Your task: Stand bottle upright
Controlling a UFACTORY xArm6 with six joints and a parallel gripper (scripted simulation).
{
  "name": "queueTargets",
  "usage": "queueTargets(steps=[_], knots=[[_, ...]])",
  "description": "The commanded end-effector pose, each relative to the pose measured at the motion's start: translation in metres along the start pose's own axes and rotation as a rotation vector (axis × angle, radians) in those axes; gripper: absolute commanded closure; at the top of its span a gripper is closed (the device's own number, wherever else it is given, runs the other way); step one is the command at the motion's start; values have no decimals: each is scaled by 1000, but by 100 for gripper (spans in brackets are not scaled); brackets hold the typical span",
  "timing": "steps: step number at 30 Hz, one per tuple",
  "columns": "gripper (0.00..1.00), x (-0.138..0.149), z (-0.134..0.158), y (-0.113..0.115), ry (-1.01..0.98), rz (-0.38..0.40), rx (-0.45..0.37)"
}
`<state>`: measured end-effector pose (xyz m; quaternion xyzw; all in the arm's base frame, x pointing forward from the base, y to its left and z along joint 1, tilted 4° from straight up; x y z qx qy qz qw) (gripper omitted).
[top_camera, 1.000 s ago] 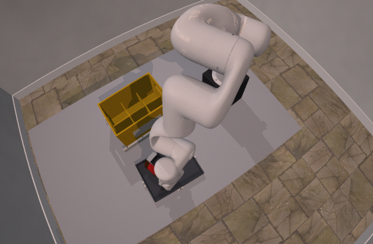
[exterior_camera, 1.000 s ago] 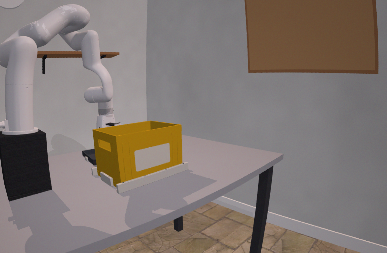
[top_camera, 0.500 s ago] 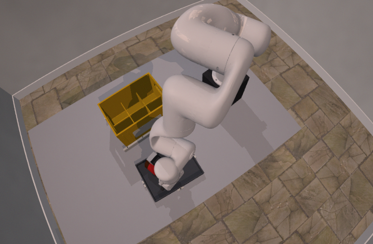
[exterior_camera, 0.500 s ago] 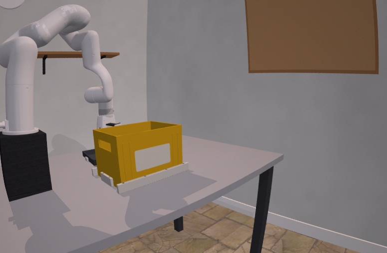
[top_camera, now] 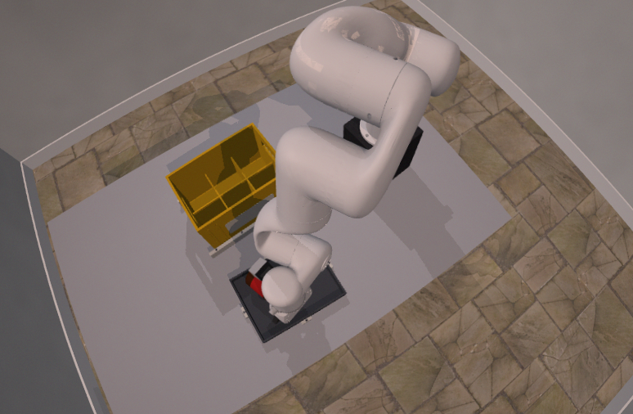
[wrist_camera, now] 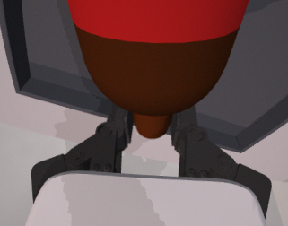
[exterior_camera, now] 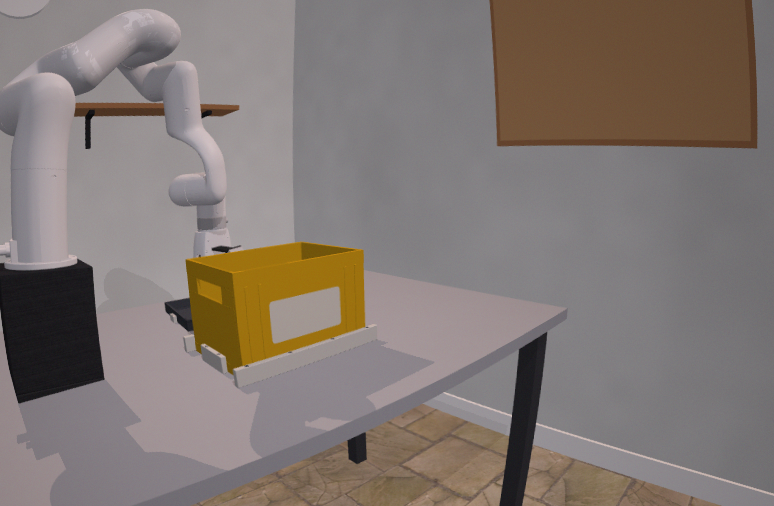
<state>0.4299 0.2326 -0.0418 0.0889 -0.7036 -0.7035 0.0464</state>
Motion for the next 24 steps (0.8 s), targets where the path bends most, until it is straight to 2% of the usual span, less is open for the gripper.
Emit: queueTargets(steps=[1, 24], knots=[[100, -1, 0, 1, 0, -4, -1], [100, -1, 0, 7, 0, -4, -1]])
Point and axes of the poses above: the point where the finger pads meet when closed, its own y axis back along the fingers, its own x axis across the jaws, z = x × y, the point moved 8 cm from there along y, back along the fingers, and after that the axes turned 8 degrees about -y, right-handed, at the moved point
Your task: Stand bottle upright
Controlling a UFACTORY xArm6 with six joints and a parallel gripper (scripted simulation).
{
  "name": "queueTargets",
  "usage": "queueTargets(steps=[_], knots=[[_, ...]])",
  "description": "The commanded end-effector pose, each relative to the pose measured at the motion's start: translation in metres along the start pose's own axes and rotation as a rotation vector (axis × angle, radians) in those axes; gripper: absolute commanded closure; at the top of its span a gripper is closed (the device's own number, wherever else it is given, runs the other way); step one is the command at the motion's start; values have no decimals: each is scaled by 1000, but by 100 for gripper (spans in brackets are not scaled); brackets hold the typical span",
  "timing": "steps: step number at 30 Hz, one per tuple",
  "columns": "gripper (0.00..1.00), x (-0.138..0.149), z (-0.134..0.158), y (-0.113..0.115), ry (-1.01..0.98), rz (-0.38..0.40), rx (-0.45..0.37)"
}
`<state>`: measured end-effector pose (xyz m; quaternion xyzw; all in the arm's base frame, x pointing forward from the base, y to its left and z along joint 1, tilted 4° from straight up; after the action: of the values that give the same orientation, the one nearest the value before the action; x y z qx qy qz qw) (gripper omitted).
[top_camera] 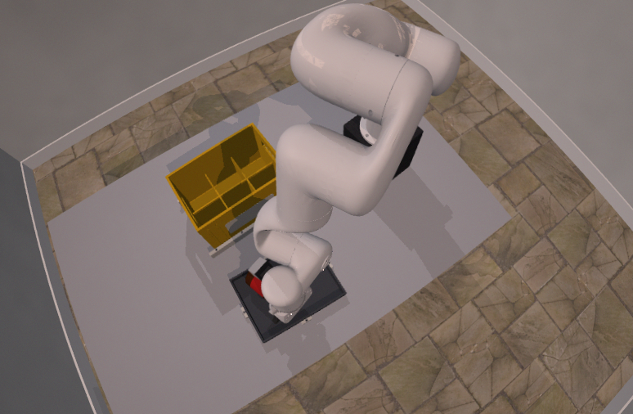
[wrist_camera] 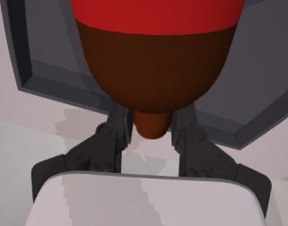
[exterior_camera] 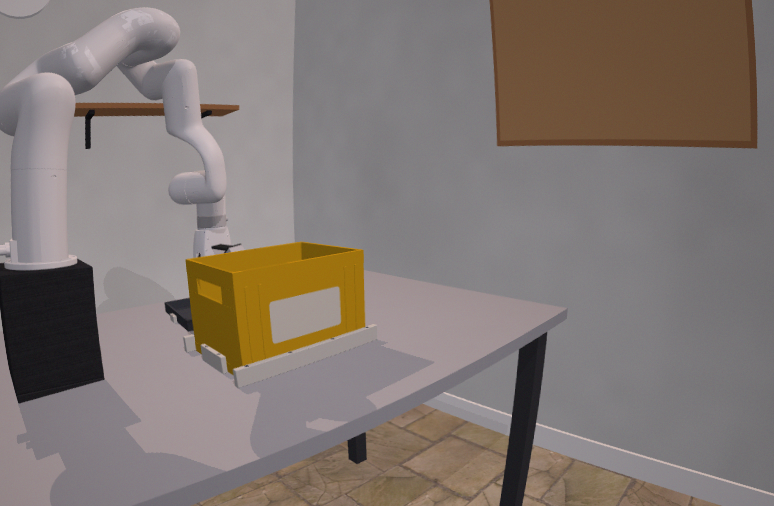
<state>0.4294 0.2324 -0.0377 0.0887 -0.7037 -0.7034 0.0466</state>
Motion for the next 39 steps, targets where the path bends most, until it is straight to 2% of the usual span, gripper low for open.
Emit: queueTargets(steps=[1, 21, 39], knots=[[100, -2, 0, 4, 0, -4, -1], [100, -2, 0, 18, 0, -4, -1], [100, -1, 0, 40, 0, -4, -1]])
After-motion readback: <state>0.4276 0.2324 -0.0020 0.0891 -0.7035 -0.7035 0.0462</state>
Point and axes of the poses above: the point where the finger pads meet when closed, its own y axis back along the fingers, its own x axis across the jaws, z = x × y, the point moved 8 cm from there along y, back along the fingers, and after that the axes turned 8 degrees about -y, right-handed, at the moved point
